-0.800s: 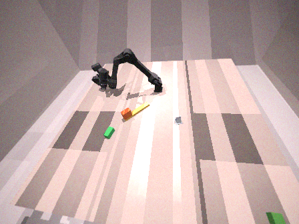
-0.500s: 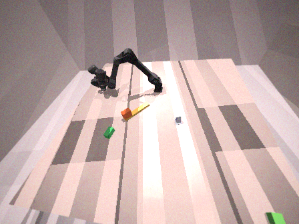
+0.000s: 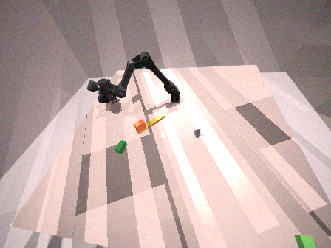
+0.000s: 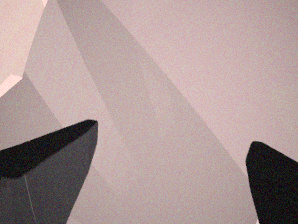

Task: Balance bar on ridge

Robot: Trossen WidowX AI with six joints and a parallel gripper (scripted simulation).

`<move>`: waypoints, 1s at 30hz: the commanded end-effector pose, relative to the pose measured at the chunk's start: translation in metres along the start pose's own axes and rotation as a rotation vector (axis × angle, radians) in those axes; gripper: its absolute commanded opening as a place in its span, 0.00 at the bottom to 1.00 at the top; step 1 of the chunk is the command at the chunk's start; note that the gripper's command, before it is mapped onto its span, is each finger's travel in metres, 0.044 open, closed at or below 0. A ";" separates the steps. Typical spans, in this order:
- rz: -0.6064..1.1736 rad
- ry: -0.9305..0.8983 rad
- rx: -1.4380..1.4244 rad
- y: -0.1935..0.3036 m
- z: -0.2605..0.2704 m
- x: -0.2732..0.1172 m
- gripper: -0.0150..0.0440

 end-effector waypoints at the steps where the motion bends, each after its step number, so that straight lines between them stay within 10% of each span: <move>1: -0.077 0.057 -0.095 -0.005 -0.015 -0.013 0.79; 30: -0.662 0.488 -0.814 -0.036 -0.055 -0.146 0.79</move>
Point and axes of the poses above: the point midway between the two fingers, 35 mm back from their tips, its own x axis out along the fingers, its own z axis across the jaws, y = z × x, the point moved 5 cm from there along -x, back along the fingers, and after that the axes turned 15 degrees about -x, right-handed, at the moved point
